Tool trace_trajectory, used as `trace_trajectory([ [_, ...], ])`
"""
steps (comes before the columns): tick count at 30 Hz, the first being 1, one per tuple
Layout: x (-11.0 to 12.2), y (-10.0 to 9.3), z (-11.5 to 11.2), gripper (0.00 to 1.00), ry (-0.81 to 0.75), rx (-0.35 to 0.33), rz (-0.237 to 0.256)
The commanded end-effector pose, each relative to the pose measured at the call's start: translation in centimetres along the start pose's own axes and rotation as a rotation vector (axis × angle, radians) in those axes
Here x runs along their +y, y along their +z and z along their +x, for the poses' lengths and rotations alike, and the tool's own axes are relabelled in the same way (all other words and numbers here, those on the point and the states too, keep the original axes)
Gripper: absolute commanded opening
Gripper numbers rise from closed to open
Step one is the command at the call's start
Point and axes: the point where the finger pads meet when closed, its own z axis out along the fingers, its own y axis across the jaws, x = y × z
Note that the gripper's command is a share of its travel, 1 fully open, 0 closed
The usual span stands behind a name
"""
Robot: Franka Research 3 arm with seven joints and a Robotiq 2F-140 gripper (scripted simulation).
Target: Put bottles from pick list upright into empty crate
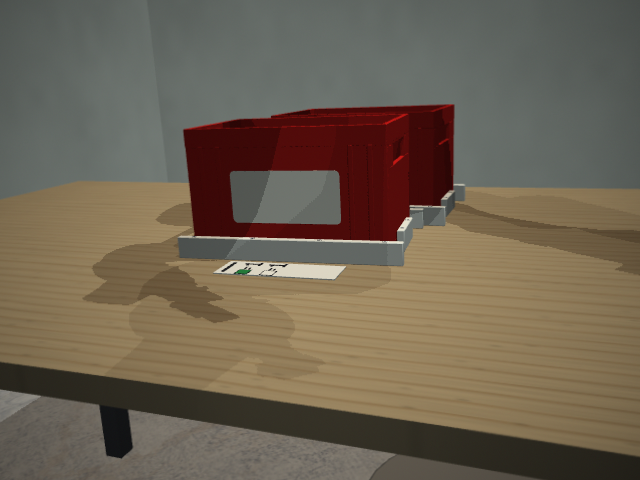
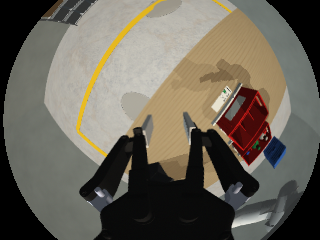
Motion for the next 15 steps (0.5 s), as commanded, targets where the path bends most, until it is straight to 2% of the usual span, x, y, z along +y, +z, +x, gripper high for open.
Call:
trace_trajectory([
  [1,0.1,0.1,0.0,0.38,-0.015,0.0,-0.002],
  [7,2.4,1.0,-0.1,0.38,-0.179,-0.001,-0.003],
  [10,2.8,1.2,-0.1,0.38,-0.188,-0.001,-0.005],
  [15,5.1,2.2,-0.1,0.38,-0.249,-0.007,-0.024],
])
